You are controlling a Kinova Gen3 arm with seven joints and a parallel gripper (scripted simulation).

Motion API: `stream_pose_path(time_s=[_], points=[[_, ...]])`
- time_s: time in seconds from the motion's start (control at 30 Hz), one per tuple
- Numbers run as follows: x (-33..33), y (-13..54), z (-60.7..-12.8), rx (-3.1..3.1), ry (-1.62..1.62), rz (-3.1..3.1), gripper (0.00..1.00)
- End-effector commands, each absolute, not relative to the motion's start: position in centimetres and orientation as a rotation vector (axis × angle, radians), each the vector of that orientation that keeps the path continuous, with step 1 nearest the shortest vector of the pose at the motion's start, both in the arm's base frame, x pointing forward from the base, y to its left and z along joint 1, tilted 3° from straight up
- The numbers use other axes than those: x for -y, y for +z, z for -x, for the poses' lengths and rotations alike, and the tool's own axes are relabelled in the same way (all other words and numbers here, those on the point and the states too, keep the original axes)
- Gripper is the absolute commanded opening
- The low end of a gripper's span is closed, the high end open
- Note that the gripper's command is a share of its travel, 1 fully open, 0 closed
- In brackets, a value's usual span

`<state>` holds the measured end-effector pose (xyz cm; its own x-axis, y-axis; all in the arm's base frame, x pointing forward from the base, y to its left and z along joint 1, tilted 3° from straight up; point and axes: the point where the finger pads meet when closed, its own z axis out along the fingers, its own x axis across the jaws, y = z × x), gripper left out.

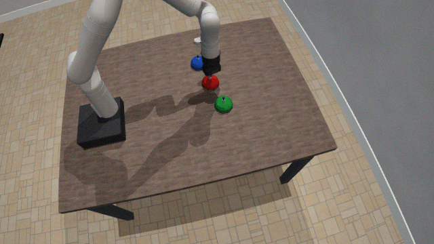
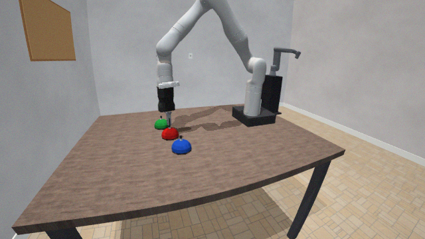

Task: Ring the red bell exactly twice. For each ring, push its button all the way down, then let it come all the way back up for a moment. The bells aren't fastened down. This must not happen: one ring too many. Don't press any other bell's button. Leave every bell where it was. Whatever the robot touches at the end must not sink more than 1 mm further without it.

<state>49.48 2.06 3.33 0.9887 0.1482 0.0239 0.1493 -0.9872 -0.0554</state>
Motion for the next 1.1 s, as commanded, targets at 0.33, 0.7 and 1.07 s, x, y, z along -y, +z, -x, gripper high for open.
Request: stream_pose_path(time_s=[0.33,0.7,1.07], points=[[-2.04,3.35,-49.47,0.230,-0.030,3.076,0.17],[-2.06,2.93,-49.47,0.230,-0.030,3.076,0.17],[-2.06,2.93,-49.47,0.230,-0.030,3.076,0.17]])
